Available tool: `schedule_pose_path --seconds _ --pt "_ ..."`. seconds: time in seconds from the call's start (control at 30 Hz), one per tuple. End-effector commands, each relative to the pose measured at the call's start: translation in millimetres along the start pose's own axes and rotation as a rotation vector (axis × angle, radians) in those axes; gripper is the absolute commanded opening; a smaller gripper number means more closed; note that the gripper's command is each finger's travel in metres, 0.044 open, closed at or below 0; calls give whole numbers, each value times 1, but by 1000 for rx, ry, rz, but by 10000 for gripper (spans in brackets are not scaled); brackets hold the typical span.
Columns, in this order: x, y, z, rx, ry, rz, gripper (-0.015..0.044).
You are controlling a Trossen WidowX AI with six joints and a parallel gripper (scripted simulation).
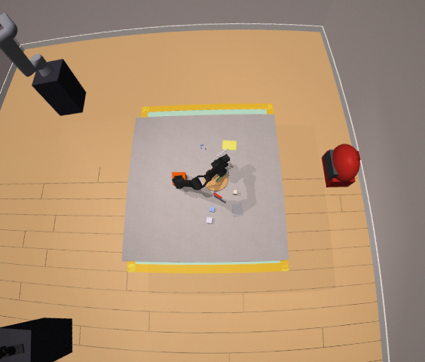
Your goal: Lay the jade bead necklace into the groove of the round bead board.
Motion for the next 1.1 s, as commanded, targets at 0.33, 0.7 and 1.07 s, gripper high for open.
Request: schedule_pose_path --seconds 0.33,0.7,1.07 --pt "0 0 0 0 0 0 0" --pt "0 0 0 0 0 0 0" --pt "4 -1 -1 6 -2 -3 0"
Point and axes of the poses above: the point midway between the two fingers, 35 mm back from their tips, its own x axis back along the fingers, its own z axis across the jaws, y = z × x, the point moved 2 cm from there along x, back along the fingers, and after that the axes turned 1 degree about x, right-handed, at the moved point
